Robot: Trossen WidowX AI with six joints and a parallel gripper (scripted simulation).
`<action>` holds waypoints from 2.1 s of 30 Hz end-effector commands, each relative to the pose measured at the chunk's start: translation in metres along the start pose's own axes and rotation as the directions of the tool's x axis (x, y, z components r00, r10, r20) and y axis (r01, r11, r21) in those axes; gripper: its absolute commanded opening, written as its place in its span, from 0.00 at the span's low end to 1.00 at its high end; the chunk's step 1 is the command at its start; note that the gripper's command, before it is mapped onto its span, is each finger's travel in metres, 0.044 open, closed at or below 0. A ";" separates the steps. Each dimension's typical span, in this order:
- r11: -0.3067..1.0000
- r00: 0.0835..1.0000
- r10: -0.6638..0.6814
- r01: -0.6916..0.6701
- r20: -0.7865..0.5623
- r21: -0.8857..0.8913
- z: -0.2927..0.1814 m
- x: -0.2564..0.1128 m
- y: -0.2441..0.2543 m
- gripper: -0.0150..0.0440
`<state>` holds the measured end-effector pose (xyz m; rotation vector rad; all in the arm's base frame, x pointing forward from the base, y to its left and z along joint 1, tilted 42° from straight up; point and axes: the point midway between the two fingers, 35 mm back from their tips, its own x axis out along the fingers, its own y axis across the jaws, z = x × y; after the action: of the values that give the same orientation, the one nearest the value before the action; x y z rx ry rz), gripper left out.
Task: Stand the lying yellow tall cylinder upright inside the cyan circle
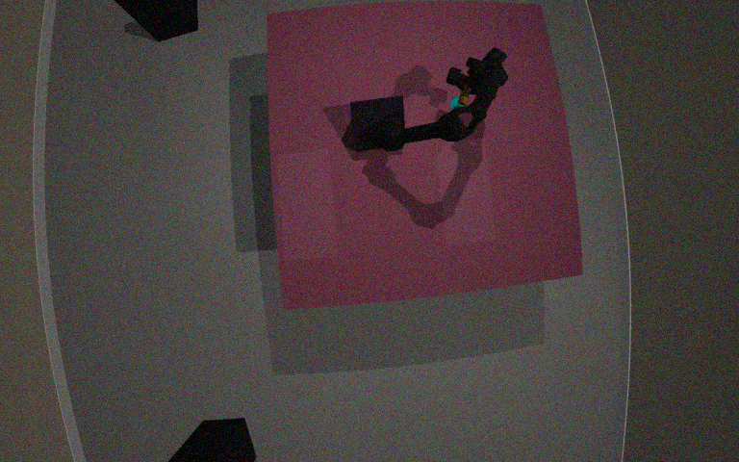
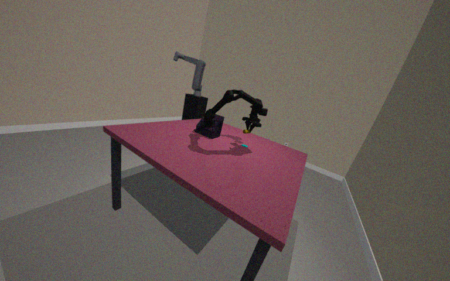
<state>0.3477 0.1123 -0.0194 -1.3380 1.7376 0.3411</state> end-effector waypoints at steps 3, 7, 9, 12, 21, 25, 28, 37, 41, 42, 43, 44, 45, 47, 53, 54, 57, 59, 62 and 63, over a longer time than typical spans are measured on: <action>1.000 0.999 0.031 -0.031 0.038 0.005 0.000 0.003 0.001 0.43; 0.999 0.997 0.050 -0.051 0.061 0.009 0.001 0.006 0.002 0.43; 0.998 0.996 0.059 -0.060 0.072 0.010 0.001 0.007 0.002 0.43; 0.997 0.993 0.073 -0.075 0.090 0.012 0.002 0.009 0.003 0.43; 0.993 0.983 0.111 -0.115 0.145 0.016 0.003 0.015 0.004 0.43; 0.991 0.977 0.127 -0.132 0.170 0.016 0.004 0.018 0.005 0.43; 0.990 0.972 0.138 -0.144 0.189 0.016 0.004 0.019 0.005 0.43; 0.984 0.954 0.168 -0.177 0.247 0.014 0.006 0.024 0.006 0.43; 0.982 0.945 0.180 -0.190 0.273 0.013 0.007 0.026 0.007 0.43; 0.981 0.943 0.182 -0.193 0.279 0.012 0.007 0.026 0.007 0.43; 0.980 0.940 0.185 -0.197 0.286 0.012 0.007 0.026 0.007 0.43; 0.980 0.938 0.188 -0.200 0.292 0.011 0.007 0.027 0.007 0.43; 0.979 0.935 0.190 -0.203 0.299 0.011 0.007 0.027 0.007 0.43; 0.978 0.930 0.195 -0.209 0.312 0.010 0.007 0.028 0.007 0.43; 0.974 0.913 0.209 -0.225 0.351 0.005 0.008 0.030 0.007 0.43; 0.974 0.910 0.211 -0.228 0.358 0.005 0.008 0.030 0.007 0.43; 0.972 0.900 0.217 -0.235 0.378 0.002 0.009 0.031 0.007 0.43; 0.971 0.894 0.220 -0.239 0.391 0.000 0.009 0.032 0.007 0.43; 0.969 0.884 0.225 -0.246 0.410 -0.002 0.009 0.033 0.007 0.43; 0.969 0.880 0.226 -0.248 0.417 -0.003 0.010 0.033 0.007 0.43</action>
<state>0.3435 0.0992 -0.0555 -0.9474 1.5616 0.6502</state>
